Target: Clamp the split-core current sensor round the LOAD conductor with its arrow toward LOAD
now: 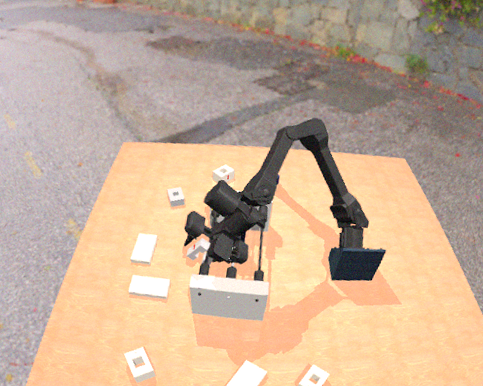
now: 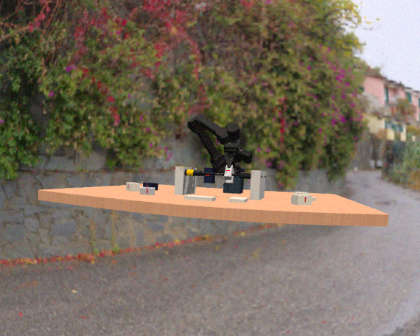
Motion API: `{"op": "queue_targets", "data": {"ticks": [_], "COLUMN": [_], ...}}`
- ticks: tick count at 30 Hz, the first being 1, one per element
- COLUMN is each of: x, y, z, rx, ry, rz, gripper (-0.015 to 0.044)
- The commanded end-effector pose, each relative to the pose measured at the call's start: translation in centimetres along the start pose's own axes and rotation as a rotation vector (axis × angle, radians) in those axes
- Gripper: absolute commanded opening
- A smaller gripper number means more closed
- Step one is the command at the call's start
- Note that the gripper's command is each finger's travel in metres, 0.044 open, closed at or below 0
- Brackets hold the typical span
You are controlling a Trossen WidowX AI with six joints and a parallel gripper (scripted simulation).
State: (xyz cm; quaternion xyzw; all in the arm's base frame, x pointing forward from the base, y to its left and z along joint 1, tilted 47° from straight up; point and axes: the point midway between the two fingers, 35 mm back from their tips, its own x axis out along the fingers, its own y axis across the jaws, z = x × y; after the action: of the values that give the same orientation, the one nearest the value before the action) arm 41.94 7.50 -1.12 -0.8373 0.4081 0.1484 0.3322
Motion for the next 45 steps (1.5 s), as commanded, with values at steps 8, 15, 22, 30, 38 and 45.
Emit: {"op": "queue_targets", "data": {"ticks": [8, 15, 22, 30, 38, 45], "x": [1.6, 1.6, 1.6, 1.6, 1.6, 0.0], "y": [0.1, 0.1, 0.1, 0.1, 0.1, 0.0], "z": [-0.5, -0.5, -0.5, -0.5, -0.5, 0.0], "rx": [0.048, 0.048, 0.048, 0.048, 0.048, 0.0], "ry": [0.012, 0.012, 0.012, 0.012, 0.012, 0.0], "rz": [0.017, 0.017, 0.017, 0.017, 0.017, 0.0], "gripper": [0.044, 0.044, 0.044, 0.044, 0.044, 0.04]}}
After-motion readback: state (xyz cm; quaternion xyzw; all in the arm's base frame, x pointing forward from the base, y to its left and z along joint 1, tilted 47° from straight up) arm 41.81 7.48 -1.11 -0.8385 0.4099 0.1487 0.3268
